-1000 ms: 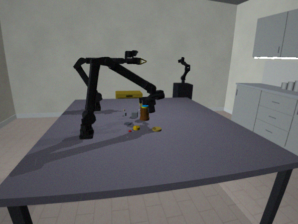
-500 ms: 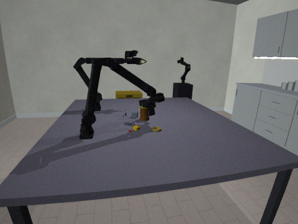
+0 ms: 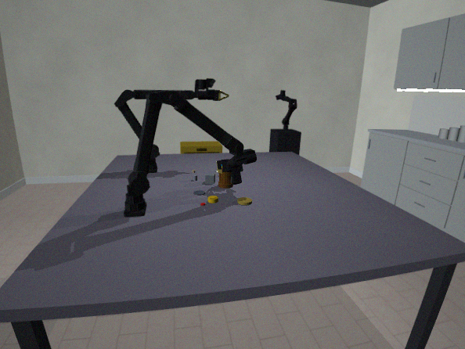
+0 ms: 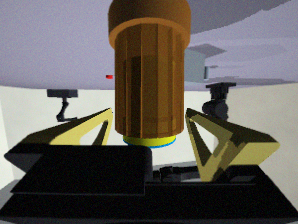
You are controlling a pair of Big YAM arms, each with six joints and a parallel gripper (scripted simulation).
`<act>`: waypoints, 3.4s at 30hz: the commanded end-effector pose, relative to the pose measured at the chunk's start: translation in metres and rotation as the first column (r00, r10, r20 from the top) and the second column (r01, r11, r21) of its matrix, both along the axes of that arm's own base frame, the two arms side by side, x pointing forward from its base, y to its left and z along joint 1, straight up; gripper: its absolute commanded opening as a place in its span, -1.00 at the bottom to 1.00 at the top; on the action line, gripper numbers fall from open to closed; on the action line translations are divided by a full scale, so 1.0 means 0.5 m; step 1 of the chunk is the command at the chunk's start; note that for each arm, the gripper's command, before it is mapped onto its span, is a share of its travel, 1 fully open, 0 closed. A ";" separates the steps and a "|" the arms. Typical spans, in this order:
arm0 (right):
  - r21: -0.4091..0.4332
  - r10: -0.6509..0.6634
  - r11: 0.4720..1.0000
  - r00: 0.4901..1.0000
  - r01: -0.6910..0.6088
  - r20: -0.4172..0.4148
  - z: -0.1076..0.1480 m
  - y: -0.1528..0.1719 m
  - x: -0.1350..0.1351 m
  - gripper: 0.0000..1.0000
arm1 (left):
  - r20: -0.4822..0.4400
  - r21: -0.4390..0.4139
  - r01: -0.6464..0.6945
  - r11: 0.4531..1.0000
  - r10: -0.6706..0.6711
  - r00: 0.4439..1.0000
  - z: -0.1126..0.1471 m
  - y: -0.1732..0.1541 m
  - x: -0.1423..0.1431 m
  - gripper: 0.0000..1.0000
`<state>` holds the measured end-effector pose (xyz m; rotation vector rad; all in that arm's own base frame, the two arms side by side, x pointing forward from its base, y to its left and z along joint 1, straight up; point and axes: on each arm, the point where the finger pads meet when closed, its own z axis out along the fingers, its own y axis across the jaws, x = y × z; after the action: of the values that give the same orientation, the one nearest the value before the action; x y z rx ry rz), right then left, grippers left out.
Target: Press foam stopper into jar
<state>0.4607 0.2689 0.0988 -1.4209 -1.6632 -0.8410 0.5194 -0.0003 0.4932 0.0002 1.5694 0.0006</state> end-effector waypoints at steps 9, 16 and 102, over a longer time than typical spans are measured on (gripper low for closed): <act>0.001 0.007 1.000 1.000 -0.007 -0.009 -0.044 0.013 -0.006 0.96 | 0.116 -0.008 0.006 1.000 -0.005 0.993 0.136 -0.007 -0.009 -1.00; 0.009 0.007 1.000 1.000 -0.008 0.024 -0.032 0.017 0.007 0.96 | 0.116 -0.008 0.006 1.000 -0.005 0.993 0.136 -0.007 -0.009 -1.00; -0.005 0.005 1.000 1.000 -0.005 0.003 -0.052 -0.001 -0.011 0.28 | -0.676 -0.308 0.062 0.949 -0.265 0.687 -0.303 -0.447 0.127 -1.00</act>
<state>0.4607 0.2692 0.0702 -1.4195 -1.6645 -0.8438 0.5666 -0.2075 0.3121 -0.0432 2.3612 -0.3642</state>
